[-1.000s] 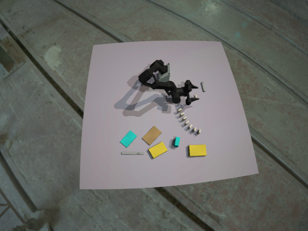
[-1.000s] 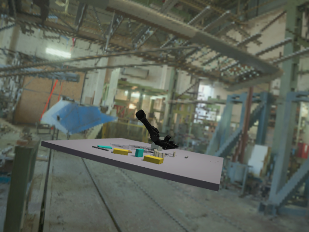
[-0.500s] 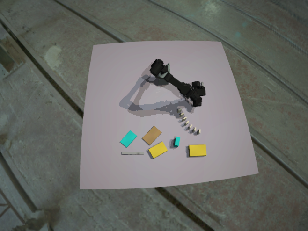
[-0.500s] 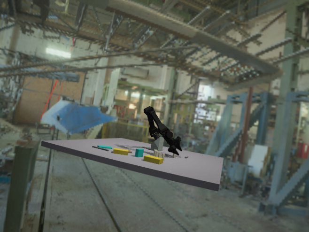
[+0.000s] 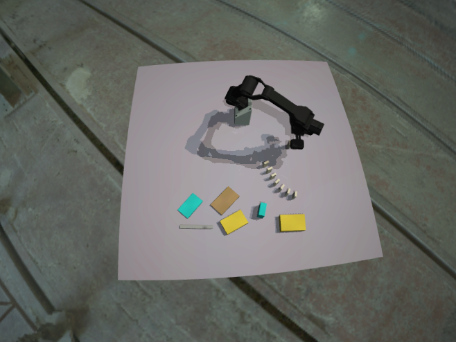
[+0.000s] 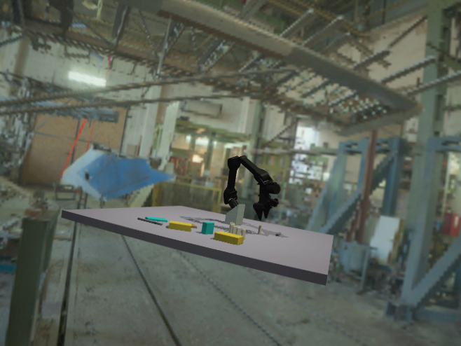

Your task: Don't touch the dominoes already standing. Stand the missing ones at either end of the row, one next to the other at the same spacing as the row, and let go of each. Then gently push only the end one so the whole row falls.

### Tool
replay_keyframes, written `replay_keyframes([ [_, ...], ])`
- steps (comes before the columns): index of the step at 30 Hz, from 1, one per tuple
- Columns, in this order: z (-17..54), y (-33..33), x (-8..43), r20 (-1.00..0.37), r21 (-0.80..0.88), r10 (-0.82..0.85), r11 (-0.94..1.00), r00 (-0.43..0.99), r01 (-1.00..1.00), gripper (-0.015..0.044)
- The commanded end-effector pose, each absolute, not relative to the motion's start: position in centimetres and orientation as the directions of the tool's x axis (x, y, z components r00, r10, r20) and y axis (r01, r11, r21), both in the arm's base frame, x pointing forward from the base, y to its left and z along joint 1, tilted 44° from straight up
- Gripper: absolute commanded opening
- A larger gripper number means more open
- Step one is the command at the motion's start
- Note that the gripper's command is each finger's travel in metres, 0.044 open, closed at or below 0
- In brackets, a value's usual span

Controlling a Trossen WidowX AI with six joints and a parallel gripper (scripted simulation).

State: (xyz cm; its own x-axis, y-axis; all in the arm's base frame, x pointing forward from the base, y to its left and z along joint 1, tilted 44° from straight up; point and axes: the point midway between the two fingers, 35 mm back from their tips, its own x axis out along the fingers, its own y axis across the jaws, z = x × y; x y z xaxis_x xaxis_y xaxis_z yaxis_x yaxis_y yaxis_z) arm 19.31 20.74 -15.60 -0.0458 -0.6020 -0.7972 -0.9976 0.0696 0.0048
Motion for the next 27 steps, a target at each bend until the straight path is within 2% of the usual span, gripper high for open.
replay_keyframes([
  [1, -14.1, 21.5, 19.4, -0.737, -0.054, -0.675, 0.013, 0.031, -0.998, 0.0440],
  [7, -14.3, 21.4, 19.4, -0.737, -0.054, -0.675, 0.013, 0.031, -0.998, 0.0440],
  [14, -18.8, 17.1, 19.7, -0.735, -0.056, -0.677, 0.013, 0.032, -0.998, 0.0440],
  [27, -19.9, 16.0, 19.7, -0.735, -0.056, -0.677, 0.013, 0.032, -0.998, 0.0440],
])
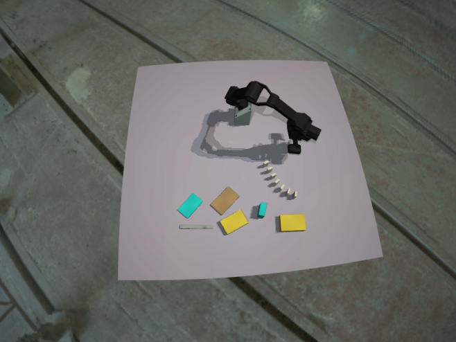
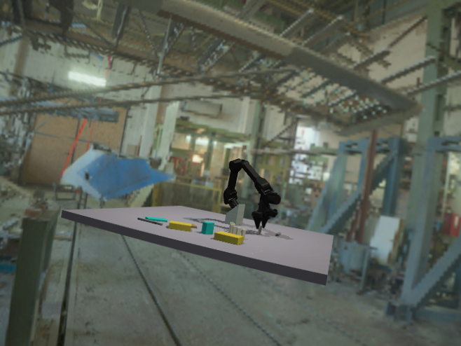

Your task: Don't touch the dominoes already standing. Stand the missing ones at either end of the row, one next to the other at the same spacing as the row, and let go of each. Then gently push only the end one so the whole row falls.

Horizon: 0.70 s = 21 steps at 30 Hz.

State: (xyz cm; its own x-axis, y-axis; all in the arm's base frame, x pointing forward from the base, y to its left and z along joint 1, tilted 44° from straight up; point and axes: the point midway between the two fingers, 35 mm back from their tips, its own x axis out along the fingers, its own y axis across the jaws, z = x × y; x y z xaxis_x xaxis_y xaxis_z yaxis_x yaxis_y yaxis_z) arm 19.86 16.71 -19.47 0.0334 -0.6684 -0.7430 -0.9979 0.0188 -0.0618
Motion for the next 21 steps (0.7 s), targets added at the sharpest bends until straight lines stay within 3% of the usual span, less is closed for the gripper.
replay_keyframes([
  [1, -19.96, 15.97, 19.67, -0.735, -0.056, -0.677, 0.013, 0.032, -0.998, 0.0440],
  [2, -19.98, 15.95, 19.67, -0.735, -0.056, -0.677, 0.013, 0.032, -0.998, 0.0440],
  [15, -19.98, 15.95, 19.67, -0.735, -0.056, -0.677, 0.013, 0.032, -0.998, 0.0107],
  [21, -19.98, 15.95, 19.67, -0.735, -0.056, -0.677, 0.013, 0.032, -0.998, 0.0107],
])
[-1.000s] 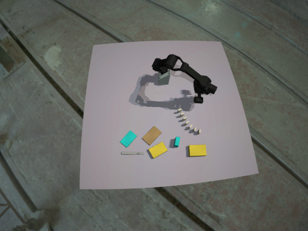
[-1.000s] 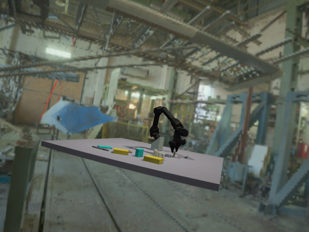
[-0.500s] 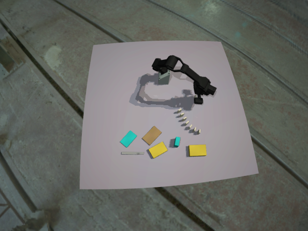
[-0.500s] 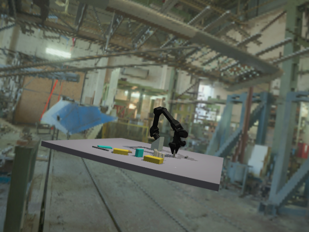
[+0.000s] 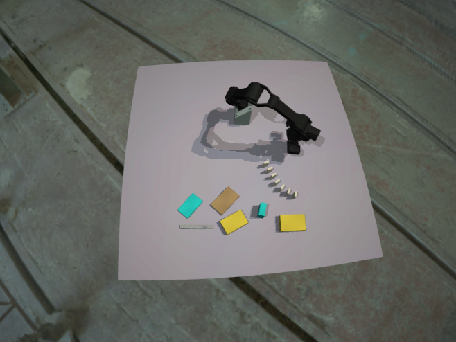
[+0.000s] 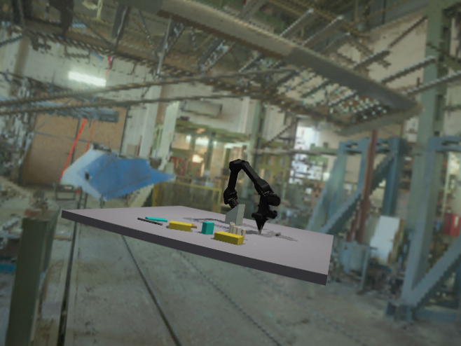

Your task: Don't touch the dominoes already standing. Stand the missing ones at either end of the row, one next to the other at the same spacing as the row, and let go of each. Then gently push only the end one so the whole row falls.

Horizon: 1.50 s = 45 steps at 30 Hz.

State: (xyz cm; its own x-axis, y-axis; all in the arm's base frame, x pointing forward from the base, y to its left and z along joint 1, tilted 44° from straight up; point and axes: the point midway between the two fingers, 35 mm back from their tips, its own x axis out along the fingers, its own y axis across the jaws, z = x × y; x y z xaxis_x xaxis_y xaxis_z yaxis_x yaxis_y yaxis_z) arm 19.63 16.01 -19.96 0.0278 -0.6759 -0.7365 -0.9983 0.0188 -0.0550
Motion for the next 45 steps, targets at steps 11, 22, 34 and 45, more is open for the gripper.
replay_keyframes([
  [11, -14.6, 21.7, 20.2, -0.751, -0.072, -0.660, 0.034, 0.032, -0.997, 0.0107],
  [22, -8.3, 23.9, 21.0, -0.742, -0.165, -0.670, 0.143, 0.027, -0.976, 0.0107],
  [34, 0.2, 14.3, 28.0, -0.729, -0.618, -0.684, 0.636, 0.032, -0.462, 0.0107],
  [45, -3.2, 11.5, 28.7, -0.731, -0.616, -0.682, 0.638, 0.034, -0.462, 0.0107],
])
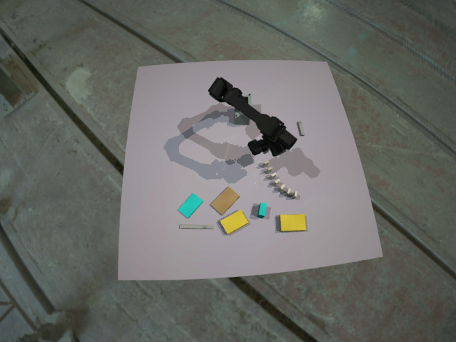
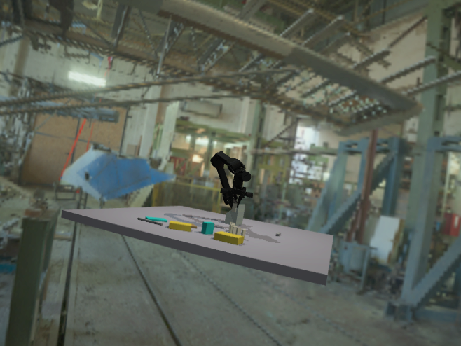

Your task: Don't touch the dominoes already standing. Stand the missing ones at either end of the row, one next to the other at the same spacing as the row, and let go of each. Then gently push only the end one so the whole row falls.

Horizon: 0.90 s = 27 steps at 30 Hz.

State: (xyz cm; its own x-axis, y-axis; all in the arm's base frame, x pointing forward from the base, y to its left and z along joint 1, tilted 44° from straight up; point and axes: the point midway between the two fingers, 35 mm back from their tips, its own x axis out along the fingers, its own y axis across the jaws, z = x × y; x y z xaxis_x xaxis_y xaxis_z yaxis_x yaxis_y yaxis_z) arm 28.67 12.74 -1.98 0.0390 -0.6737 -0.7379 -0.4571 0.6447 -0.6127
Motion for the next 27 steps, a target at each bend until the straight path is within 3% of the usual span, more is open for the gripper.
replay_keyframes([
  [1, -3.7, 11.2, 28.8, -0.731, -0.616, -0.682, 0.638, 0.034, -0.462, 0.0107],
  [15, -9.0, 5.5, 28.5, -0.725, -0.622, -0.687, 0.633, 0.034, -0.460, 0.0107],
  [27, -9.2, 5.2, 28.4, -0.725, -0.622, -0.688, 0.633, 0.034, -0.460, 0.0107],
])
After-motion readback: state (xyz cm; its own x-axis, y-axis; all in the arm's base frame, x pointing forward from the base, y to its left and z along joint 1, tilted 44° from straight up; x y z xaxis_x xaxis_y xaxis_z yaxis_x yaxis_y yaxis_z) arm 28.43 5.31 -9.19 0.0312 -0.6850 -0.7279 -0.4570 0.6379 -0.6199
